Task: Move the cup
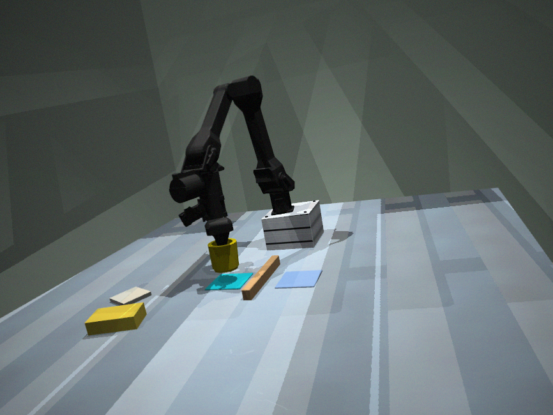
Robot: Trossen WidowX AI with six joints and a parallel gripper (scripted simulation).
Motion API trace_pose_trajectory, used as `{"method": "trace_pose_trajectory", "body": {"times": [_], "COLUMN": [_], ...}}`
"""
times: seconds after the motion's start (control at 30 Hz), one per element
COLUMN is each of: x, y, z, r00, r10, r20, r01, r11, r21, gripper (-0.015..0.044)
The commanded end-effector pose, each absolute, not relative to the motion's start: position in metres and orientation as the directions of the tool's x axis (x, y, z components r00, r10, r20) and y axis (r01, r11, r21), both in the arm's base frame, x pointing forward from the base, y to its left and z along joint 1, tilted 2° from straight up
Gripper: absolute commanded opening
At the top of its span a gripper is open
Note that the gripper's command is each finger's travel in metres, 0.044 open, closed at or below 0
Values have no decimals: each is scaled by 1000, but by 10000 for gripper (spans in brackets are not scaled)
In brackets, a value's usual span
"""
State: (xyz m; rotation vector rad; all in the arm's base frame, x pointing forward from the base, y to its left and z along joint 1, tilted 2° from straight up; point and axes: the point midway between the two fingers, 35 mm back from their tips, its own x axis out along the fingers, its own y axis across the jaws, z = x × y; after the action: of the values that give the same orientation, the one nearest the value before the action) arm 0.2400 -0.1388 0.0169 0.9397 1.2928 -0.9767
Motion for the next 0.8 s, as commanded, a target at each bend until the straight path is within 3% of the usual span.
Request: {"method": "trace_pose_trajectory", "body": {"times": [0.0, 0.77], "x": [239, 239], "y": [-138, -141], "z": [10, -9], "r00": [27, 28], "r10": [-43, -48], "r20": [-999, -998], "r01": [946, 947], "r11": [323, 320], "r21": [12, 11], "gripper": [0, 0]}}
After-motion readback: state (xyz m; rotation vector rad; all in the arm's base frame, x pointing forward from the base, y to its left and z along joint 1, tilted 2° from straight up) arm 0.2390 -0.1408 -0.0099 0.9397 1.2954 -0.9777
